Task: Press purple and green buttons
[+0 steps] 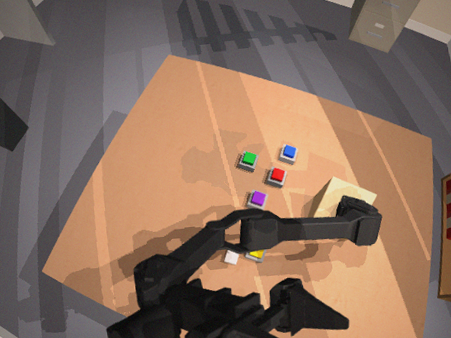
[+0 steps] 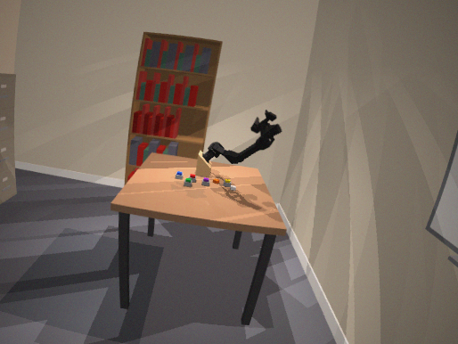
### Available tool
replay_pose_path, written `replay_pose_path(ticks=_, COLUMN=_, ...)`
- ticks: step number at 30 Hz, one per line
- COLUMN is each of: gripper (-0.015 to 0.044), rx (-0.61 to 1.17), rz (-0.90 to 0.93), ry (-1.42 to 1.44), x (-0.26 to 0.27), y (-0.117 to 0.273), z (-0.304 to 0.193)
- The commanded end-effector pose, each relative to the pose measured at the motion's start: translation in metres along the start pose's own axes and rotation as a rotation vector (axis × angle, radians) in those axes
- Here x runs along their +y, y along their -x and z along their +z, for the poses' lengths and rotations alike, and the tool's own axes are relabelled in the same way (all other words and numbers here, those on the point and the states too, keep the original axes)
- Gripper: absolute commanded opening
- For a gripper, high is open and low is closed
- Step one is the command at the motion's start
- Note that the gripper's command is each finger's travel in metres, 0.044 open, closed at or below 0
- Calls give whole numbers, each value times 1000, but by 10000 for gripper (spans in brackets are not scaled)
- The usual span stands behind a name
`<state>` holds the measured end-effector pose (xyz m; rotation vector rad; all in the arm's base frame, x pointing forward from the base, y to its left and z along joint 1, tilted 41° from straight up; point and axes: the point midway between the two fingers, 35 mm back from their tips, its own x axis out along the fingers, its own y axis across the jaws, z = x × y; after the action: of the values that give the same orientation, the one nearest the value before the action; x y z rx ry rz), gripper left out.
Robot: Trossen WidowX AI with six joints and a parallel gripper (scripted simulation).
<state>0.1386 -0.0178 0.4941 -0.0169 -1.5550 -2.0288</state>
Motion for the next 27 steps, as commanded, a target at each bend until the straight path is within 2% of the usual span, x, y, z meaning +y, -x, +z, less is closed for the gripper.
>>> replay_pose_path(ticks=1, gripper=400, rx=10, rz=-4, ry=2, x=-1, y=-2, z=1)
replay_pose_path(ticks=3, gripper=400, rx=94, rz=-36, ry=15, x=-8, y=-20, z=11)
replay_pose_path(ticks=8, gripper=400, rx=435, rz=-117, ry=93, x=-38, y=-89, z=19)
replay_pose_path(ticks=12, gripper=400, rx=727, rz=-134, ry=179, x=-64, y=-134, z=-4)
replay_pose_path(ticks=16, gripper=400, rx=1029, rz=-105, ry=280, x=-88, y=-163, z=-48)
replay_pose_path(ticks=21, gripper=400, rx=1407, rz=-5, ry=422, x=-114, y=-167, z=-119)
replay_pose_path(ticks=27, gripper=400, rx=1849, rz=206, ry=599, x=-142, y=-124, z=-204)
